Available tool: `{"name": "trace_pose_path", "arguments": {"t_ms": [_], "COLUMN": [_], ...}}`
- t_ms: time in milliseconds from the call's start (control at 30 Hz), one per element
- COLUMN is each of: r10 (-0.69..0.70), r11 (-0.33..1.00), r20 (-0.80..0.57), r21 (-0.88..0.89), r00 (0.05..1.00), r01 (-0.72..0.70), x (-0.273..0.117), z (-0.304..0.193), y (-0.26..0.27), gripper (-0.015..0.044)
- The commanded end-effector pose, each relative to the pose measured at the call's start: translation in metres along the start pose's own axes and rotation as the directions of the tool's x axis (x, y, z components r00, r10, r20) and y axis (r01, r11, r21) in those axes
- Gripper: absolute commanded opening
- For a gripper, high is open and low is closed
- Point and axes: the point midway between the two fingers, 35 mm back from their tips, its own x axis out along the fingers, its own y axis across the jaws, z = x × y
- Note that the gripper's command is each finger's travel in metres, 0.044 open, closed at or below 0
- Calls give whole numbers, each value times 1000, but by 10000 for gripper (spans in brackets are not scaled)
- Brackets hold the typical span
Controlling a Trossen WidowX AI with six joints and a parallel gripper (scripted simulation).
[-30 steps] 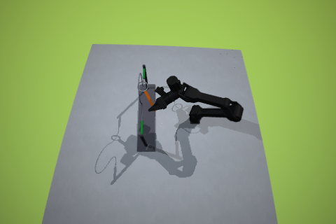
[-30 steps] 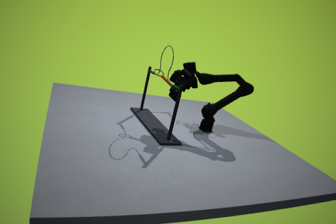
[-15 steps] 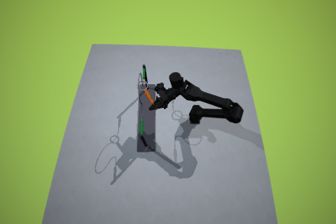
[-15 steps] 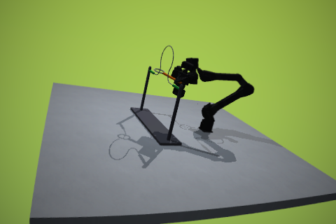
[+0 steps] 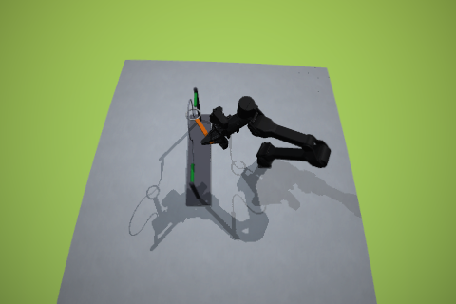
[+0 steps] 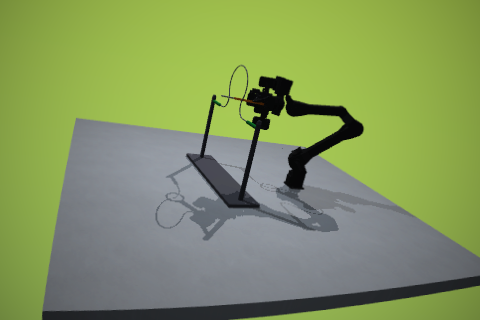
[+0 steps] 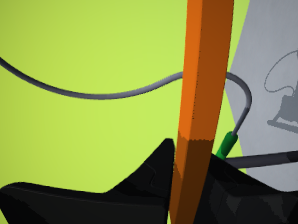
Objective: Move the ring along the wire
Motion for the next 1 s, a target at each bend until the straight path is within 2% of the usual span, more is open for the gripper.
{"name": "trace_pose_path", "arguments": {"t_ms": [0, 467, 967], "r10": [38, 126, 73], "r11": [997, 967, 981], "r20": [-8, -6, -15], "r21": [65, 224, 182], "r00": [999, 992, 997], "r01": [-38, -122, -69], "x": [-1, -7, -9], "z": [-1, 6, 9], "y": [12, 47, 55], "gripper": [-150, -150, -150]}}
